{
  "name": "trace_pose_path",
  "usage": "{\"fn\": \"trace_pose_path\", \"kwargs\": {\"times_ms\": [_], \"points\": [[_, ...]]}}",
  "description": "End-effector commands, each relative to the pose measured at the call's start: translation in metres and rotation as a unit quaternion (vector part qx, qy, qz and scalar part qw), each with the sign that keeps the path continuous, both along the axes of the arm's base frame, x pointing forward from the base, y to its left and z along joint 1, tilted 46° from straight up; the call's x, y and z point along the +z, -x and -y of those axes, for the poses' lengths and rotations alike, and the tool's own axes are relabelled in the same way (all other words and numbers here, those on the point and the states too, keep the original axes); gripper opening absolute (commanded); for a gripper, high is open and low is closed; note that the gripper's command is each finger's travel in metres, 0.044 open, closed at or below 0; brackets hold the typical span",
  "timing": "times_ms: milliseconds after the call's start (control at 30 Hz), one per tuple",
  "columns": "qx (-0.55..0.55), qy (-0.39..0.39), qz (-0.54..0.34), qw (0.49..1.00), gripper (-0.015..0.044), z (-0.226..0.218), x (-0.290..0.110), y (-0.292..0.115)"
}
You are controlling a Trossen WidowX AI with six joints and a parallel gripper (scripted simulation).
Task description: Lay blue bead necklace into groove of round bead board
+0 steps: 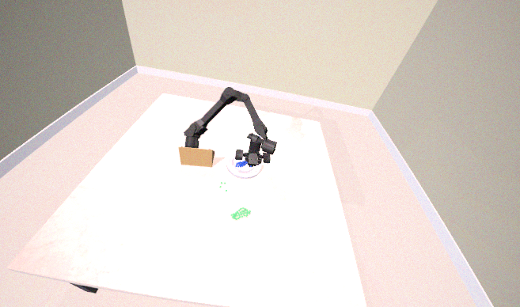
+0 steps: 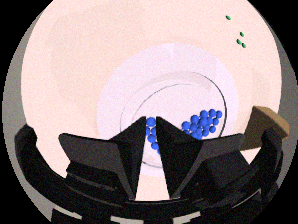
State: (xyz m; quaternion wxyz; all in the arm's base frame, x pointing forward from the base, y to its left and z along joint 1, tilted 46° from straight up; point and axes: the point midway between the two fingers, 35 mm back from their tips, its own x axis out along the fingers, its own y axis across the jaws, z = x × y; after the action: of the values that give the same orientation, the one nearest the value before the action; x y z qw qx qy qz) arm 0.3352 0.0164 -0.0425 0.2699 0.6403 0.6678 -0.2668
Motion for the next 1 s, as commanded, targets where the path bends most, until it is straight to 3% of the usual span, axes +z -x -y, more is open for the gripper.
{"fn": "trace_pose_path", "kwargs": {"times_ms": [0, 900, 967], "points": [[-0.001, 0.0, 0.0, 1.0, 0.0, 0.001, 0.0, 0.0], [-0.003, -0.002, 0.0, 1.0, 0.0, 0.006, -0.009, -0.02], [-0.004, -0.001, 0.001, 1.0, 0.0053, 0.01, -0.006, -0.02]]}}
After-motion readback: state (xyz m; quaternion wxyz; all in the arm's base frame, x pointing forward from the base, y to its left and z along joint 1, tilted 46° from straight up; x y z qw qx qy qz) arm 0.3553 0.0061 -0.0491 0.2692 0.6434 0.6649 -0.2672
